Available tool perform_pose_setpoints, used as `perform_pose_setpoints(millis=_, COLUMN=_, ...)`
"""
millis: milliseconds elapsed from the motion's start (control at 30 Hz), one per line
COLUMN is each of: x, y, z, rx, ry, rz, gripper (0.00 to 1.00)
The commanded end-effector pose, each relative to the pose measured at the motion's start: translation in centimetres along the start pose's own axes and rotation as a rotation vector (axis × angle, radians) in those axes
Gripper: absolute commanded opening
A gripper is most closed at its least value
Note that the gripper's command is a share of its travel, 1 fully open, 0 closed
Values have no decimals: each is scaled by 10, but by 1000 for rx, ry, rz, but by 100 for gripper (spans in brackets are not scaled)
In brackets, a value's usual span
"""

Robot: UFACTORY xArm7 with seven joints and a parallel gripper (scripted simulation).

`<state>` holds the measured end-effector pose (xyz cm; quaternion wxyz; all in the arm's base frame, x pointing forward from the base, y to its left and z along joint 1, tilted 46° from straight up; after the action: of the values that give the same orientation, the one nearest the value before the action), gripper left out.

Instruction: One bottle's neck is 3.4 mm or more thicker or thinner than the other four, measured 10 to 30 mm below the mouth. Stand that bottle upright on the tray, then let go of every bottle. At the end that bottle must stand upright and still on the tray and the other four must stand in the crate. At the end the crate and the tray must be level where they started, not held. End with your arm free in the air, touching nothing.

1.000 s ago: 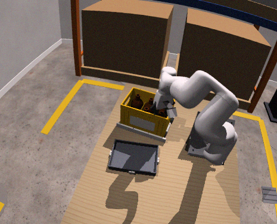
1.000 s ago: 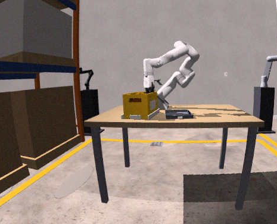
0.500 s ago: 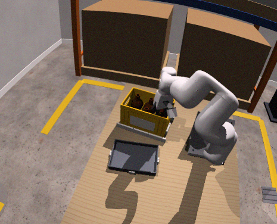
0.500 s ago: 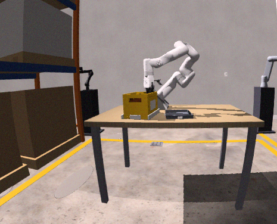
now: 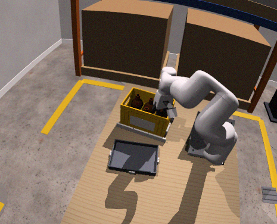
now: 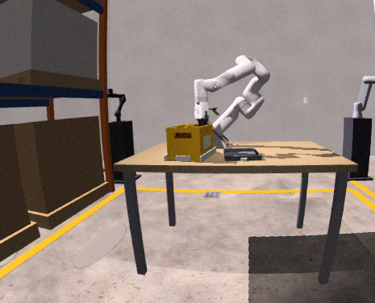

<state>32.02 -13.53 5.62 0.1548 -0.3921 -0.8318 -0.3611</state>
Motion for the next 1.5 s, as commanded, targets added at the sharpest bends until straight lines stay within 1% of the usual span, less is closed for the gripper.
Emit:
perform_pose_setpoints(millis=0, x=-1, y=0, z=-2, rx=-1, ry=-4, rz=0, gripper=0)
perform_pose_setpoints(millis=1033, x=-1, y=0, z=-2, rx=-1, ry=-4, rz=0, gripper=0)
perform_pose_setpoints(millis=1467, x=-1, y=0, z=-7, rx=-1, ry=-4, rz=0, gripper=0)
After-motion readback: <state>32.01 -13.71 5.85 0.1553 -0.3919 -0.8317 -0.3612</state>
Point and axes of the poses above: the point where the finger pads meet when closed, its own z axis out along the fingers, its own y axis across the jaws, x = y × z, the point moved 8 cm from there along -z, back along the fingers, and after that the axes turned 4 degrees about -z, right-handed, at the moved point
